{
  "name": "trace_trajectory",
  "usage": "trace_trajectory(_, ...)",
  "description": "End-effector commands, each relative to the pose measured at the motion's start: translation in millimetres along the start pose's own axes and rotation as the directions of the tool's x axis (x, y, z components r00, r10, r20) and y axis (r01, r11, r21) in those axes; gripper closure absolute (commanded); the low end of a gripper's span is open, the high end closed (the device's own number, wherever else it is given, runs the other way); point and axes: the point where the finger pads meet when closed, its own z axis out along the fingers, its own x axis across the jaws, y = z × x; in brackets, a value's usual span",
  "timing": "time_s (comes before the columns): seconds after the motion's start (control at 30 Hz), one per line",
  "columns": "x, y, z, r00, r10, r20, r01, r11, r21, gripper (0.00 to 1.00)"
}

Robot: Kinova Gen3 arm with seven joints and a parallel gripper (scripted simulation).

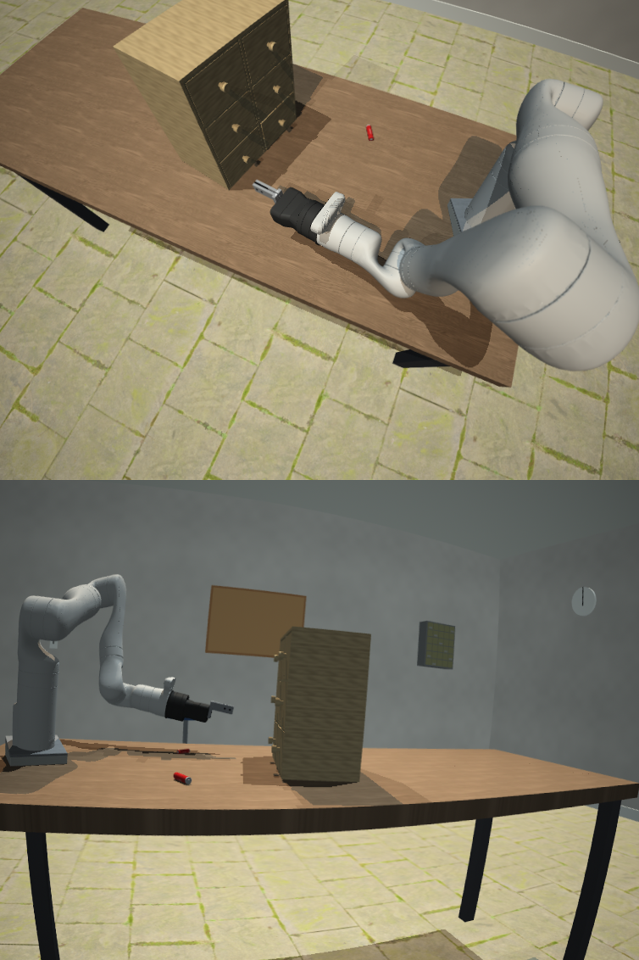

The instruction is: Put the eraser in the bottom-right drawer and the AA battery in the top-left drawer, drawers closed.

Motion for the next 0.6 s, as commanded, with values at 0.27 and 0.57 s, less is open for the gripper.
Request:
trace_trajectory(0.27, -10.0, -3.9, -2.6, 1.0, 0.007, 0.004, -0.007, 1.0, 0.001, 1.0)
trace_trajectory(0.57, -15.0, -5.2, -4.0, 1.0, 0.007, 0.004, -0.007, 1.0, 0.001, 1.0)
